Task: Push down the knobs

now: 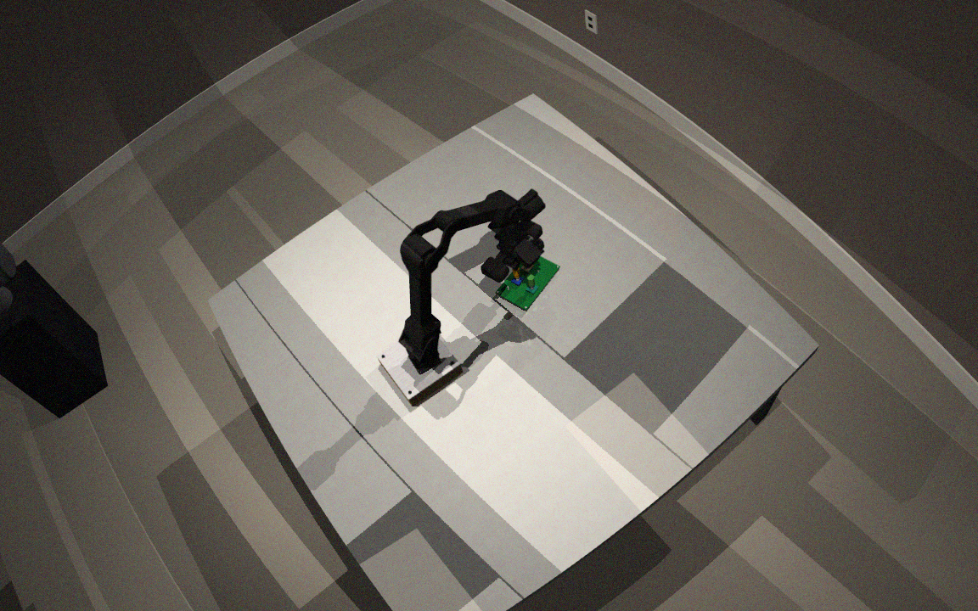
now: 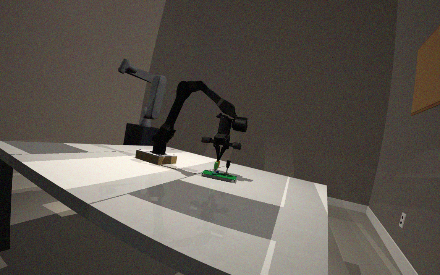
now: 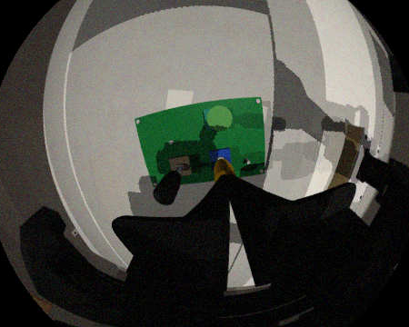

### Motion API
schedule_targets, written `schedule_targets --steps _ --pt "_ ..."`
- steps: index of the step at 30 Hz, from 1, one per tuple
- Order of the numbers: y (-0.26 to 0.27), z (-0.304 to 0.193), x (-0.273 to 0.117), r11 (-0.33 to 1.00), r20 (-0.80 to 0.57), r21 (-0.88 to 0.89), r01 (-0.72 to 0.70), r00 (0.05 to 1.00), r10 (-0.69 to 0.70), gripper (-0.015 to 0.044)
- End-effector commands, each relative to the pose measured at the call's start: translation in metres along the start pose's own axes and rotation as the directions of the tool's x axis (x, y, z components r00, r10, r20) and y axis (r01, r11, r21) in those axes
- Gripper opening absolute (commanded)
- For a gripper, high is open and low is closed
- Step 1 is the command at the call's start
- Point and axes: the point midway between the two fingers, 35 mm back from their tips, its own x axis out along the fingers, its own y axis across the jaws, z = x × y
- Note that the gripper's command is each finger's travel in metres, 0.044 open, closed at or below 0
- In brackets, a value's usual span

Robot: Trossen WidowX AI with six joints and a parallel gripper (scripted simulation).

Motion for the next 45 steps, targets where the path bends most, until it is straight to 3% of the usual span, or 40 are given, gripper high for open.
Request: schedule_targets --steps 1,45 --pt "0.0 -0.001 0.001 1.0 -0.004 0.003 -0.001 1.0 0.001 0.0" --pt "0.0 -0.001 0.015 1.0 -0.004 0.003 -0.001 1.0 0.001 0.0"
